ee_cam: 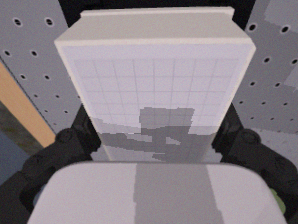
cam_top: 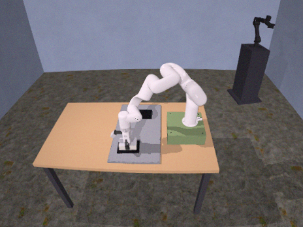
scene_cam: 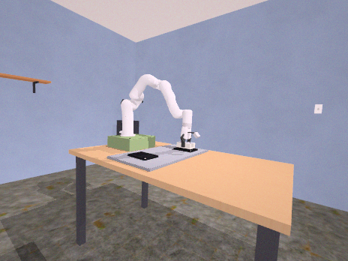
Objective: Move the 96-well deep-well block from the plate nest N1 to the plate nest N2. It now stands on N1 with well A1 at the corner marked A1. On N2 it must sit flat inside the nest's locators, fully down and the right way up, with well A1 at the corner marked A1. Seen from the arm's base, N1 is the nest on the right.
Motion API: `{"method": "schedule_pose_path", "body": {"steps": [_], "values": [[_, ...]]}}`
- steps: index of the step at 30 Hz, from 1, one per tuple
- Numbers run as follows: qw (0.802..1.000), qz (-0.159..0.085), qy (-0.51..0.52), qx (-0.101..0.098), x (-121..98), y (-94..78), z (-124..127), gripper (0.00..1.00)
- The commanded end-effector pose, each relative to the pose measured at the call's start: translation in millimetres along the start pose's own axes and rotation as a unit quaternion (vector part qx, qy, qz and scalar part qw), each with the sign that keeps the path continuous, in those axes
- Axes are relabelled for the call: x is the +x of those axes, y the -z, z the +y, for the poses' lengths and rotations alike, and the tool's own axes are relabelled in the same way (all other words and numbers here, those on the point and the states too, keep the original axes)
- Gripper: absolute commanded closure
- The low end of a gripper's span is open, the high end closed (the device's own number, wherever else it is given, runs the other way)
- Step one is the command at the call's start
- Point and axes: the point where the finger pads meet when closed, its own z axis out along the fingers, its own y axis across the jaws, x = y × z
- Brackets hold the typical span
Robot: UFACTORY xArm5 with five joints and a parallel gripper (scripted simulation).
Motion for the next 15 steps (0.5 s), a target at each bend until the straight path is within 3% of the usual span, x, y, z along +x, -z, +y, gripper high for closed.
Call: {"method": "schedule_pose_path", "body": {"steps": [1,15], "values": [[1.000,0.002,0.000,0.001,1.5,1.0,-0.6,1.00],[1.000,0.002,0.000,0.001,1.5,-1.0,-0.6,1.00]]}}
